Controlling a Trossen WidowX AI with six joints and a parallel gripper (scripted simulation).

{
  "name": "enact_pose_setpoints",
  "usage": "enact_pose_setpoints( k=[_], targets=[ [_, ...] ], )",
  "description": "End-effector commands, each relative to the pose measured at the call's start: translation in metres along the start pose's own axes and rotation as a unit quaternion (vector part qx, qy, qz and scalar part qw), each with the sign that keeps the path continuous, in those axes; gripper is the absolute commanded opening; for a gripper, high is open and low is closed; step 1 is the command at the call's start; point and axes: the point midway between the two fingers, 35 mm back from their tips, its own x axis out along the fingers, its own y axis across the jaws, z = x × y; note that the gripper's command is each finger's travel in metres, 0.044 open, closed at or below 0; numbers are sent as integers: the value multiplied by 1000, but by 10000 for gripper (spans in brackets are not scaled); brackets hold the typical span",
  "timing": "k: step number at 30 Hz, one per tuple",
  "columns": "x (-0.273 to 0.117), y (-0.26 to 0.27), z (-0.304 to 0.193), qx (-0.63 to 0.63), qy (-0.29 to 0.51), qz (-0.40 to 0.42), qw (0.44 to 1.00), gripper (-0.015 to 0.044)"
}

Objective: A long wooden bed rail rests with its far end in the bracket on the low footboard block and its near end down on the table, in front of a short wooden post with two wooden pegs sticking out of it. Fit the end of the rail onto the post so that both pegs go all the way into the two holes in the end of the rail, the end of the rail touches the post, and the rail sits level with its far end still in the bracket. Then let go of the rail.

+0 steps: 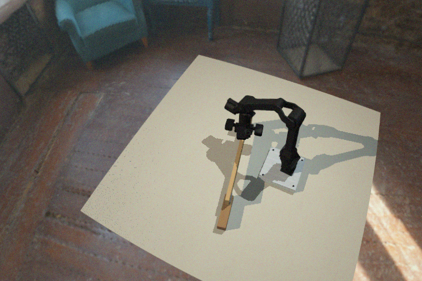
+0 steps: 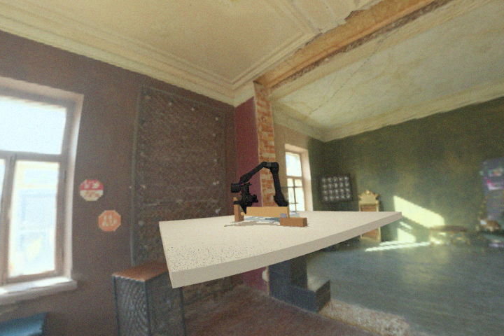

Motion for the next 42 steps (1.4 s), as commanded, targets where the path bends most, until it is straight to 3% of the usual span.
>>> enact_pose_setpoints(
  k=[1,42],
  targets=[
    [-2,-2,-3,-1,3,-4,1000,0],
    [-2,-2,-16,-1,3,-4,1000,0]
  ],
)
